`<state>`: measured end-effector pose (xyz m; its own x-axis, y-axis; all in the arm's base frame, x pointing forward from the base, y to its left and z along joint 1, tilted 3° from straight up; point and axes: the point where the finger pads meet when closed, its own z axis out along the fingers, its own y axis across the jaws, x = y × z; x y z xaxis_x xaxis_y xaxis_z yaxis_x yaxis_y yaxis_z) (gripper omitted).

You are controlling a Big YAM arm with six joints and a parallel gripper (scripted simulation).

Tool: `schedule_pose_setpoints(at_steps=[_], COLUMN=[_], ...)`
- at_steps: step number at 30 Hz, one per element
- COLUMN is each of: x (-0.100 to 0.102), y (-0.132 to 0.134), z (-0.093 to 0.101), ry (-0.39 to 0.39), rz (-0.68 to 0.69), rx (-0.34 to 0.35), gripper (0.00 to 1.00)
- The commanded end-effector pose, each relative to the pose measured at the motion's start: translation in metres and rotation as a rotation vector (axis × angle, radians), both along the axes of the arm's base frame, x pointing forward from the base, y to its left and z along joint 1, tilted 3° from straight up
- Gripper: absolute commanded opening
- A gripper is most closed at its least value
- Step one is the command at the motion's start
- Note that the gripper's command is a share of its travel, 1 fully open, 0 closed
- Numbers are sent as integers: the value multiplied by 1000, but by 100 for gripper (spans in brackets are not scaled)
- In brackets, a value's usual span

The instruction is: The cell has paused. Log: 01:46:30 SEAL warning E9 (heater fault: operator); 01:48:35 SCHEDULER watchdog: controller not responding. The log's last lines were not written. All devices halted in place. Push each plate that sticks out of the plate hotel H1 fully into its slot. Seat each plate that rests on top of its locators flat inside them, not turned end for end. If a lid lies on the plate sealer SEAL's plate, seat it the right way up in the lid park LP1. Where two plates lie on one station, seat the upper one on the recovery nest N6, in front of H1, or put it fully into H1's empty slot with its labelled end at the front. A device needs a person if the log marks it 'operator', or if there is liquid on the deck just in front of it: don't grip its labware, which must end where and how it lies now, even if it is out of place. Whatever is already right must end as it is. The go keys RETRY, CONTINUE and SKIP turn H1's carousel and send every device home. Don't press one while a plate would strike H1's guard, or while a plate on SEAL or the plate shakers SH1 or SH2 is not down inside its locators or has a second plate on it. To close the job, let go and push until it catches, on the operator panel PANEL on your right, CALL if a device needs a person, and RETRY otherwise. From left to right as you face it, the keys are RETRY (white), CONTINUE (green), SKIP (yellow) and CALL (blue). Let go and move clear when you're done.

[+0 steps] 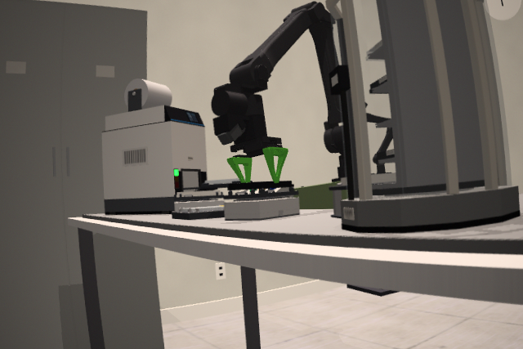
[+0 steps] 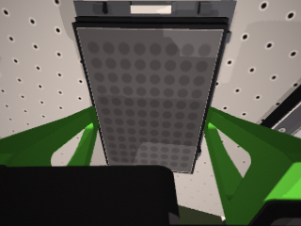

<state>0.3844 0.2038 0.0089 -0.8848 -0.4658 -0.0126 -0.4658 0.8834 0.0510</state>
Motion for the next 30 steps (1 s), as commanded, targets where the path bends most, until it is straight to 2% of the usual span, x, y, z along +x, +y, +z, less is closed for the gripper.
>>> schedule_pose_setpoints(at_steps=[1, 30], x=[-2, -1], y=[-6, -6], z=[-12, -16], ry=[14, 14], rz=[6, 6], rx=[-6, -6], gripper=[82, 82])
